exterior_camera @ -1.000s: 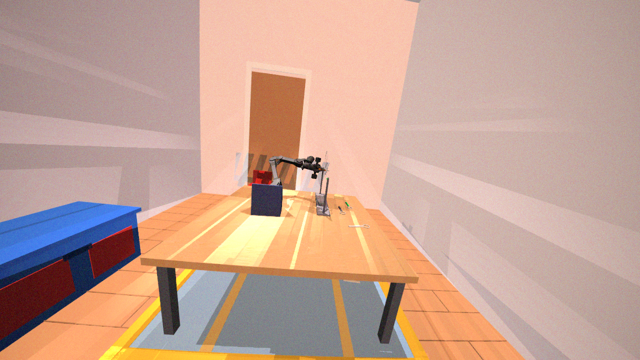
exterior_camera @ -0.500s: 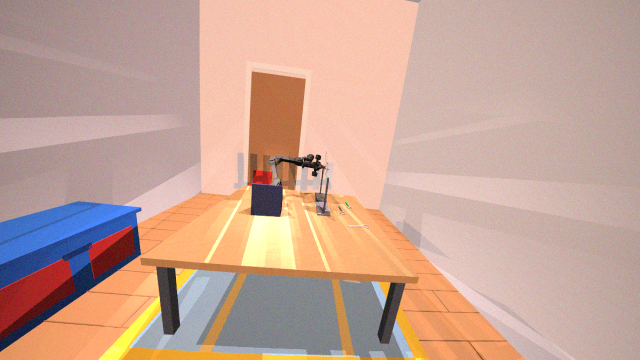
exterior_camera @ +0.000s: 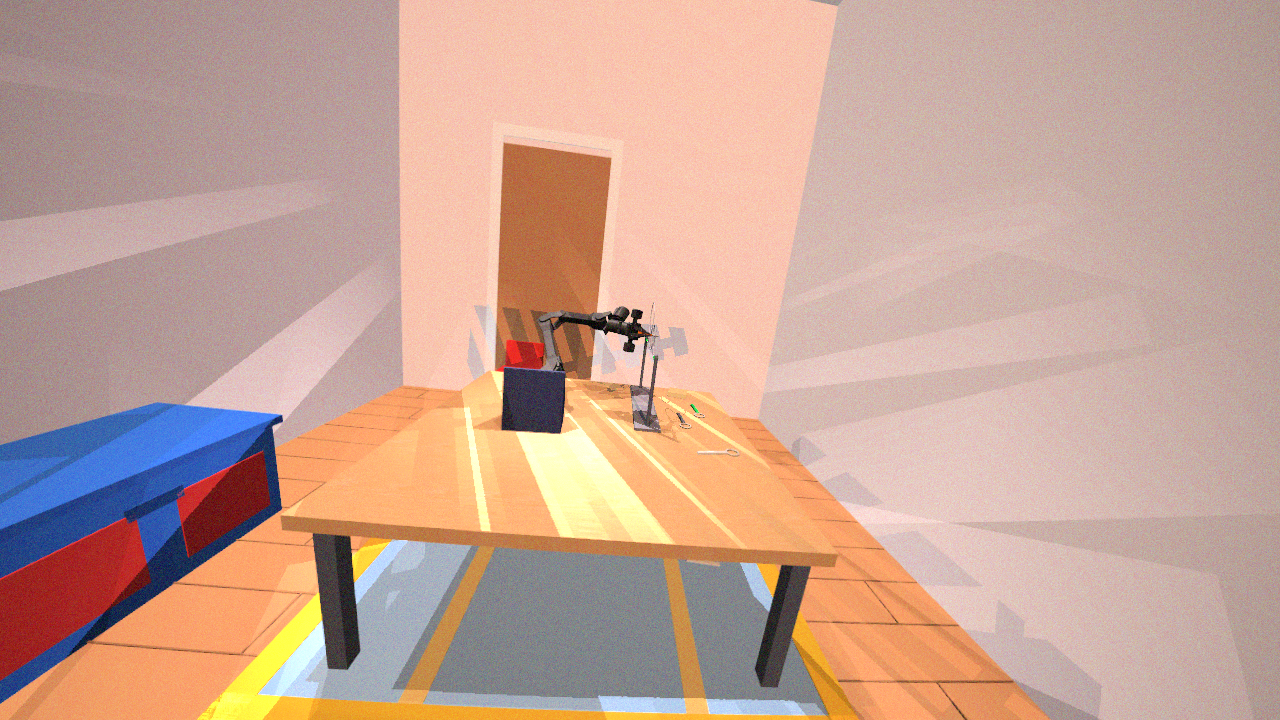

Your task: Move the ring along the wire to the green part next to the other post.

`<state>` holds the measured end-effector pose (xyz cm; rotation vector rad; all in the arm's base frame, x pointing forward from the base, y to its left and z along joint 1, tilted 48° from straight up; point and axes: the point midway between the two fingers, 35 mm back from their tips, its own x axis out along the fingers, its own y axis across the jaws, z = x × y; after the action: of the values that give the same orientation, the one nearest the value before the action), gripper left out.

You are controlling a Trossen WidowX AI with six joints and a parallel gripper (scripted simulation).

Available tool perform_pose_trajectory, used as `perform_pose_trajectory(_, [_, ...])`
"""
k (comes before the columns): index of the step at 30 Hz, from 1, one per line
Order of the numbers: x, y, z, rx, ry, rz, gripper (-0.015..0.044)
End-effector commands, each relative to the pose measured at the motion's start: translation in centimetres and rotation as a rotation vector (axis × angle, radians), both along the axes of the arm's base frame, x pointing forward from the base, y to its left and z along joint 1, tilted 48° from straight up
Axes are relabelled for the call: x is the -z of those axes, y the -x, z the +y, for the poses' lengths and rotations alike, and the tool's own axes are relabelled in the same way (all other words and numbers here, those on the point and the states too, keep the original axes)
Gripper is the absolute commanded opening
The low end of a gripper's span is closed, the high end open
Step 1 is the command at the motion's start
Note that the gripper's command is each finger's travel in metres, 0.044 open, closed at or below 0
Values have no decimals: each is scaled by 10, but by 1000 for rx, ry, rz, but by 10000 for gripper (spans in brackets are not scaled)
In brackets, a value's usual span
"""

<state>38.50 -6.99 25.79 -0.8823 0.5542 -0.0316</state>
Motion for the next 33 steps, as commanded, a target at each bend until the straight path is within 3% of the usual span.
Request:
perform_pose_trajectory(1, [-2, -1, 1, 6, -54, -6, -150])
perform_pose_trajectory(33, [20, 3, 40, 38, -736, 45, -150])
